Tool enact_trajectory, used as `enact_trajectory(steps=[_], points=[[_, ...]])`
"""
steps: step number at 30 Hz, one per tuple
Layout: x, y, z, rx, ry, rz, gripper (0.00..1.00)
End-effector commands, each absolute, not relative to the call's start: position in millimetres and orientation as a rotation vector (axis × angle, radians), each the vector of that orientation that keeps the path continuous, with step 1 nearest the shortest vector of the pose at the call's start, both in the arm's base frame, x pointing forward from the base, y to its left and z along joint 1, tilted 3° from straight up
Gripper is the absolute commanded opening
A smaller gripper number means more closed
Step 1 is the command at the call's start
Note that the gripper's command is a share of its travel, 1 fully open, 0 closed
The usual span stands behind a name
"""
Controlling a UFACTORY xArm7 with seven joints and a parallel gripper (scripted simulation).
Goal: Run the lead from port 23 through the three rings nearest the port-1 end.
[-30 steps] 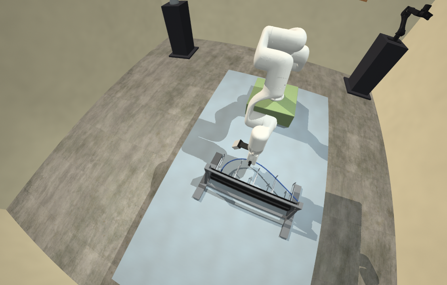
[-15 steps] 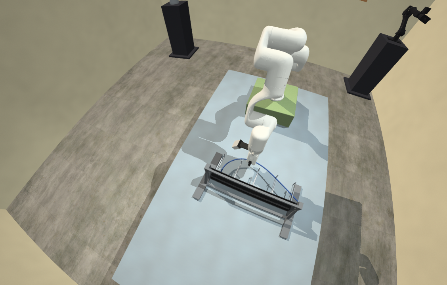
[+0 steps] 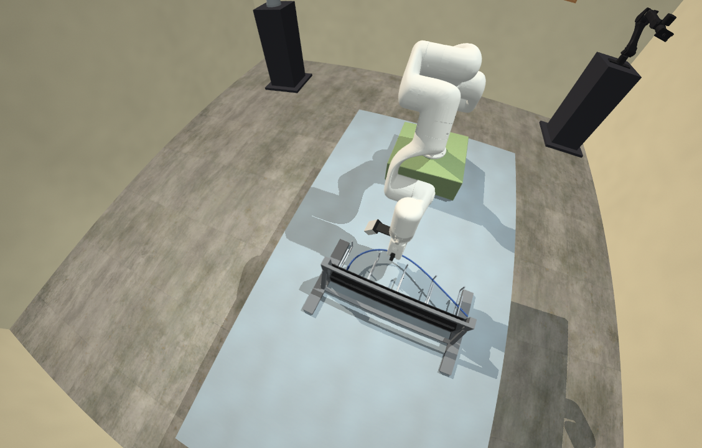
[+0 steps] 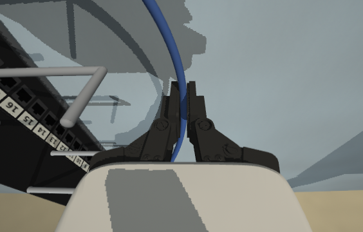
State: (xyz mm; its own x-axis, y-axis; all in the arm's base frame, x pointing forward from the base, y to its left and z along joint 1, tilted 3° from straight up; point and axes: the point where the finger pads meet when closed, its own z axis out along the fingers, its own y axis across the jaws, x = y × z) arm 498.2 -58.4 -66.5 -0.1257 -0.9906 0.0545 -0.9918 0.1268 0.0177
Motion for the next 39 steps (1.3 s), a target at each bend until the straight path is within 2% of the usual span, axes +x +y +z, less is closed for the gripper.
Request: enact_trajectory(steps=[1, 19, 39], points=[[500.0, -58.4, -64.8, 2.044, -2.32, 0.04, 0.0], [500.1, -58.2, -60.2, 2.044, -2.32, 0.04, 0.0], [500.9, -56.3, -23.8, 2.044, -2.32, 0.04, 0.0]])
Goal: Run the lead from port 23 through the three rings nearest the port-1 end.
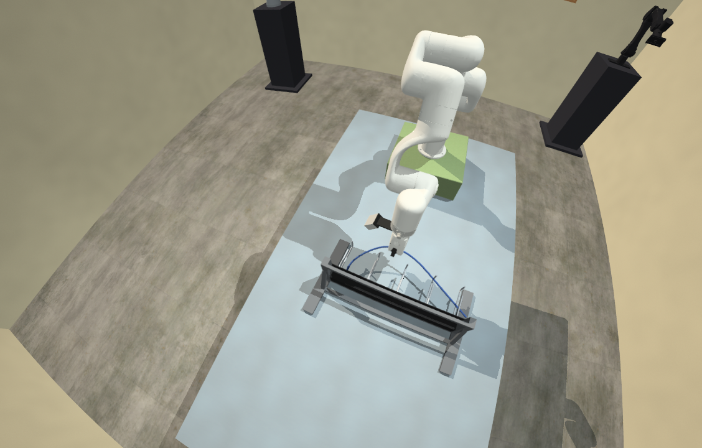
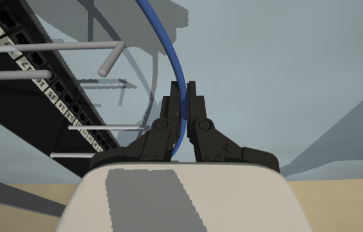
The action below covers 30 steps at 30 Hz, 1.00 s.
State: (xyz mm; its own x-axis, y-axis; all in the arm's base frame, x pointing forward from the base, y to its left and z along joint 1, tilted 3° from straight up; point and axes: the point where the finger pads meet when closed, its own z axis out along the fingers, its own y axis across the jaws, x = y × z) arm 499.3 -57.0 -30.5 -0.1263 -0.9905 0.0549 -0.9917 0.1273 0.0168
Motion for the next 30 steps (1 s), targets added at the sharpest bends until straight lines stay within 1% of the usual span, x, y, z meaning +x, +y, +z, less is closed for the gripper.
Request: enact_trajectory(steps=[1, 18, 30], points=[[500.9, -56.2, -21.2, 2.044, -2.32, 0.04, 0.0], [501.6, -54.4, 12.6, 2.044, -2.32, 0.04, 0.0], [501.7, -54.0, 20.2, 2.044, -2.32, 0.04, 0.0]])
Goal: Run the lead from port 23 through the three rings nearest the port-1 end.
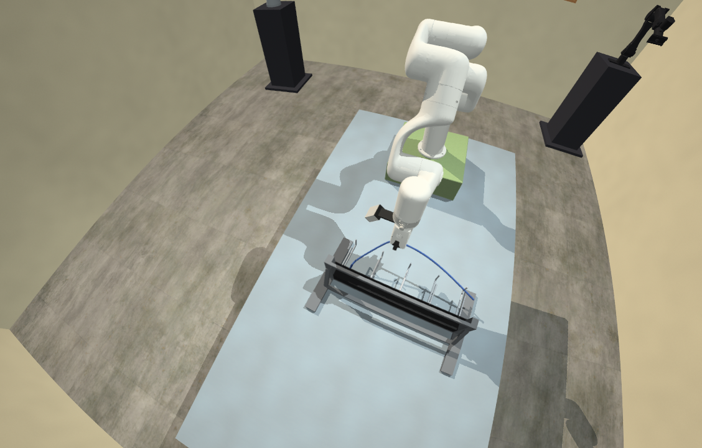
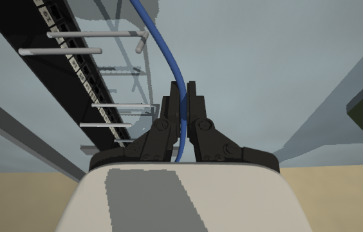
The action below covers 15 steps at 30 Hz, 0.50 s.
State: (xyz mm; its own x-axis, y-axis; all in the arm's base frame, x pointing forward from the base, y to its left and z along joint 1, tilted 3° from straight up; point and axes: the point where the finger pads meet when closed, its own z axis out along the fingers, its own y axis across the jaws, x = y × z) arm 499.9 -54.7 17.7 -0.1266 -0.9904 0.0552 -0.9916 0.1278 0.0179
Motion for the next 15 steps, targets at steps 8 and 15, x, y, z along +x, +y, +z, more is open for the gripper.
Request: enact_trajectory(steps=[8, 15], points=[[526.4, -54.8, 20.4, 2.042, -2.322, 0.041, 0.0], [561.6, -55.2, 19.3, 2.039, -2.325, 0.041, 0.0]])
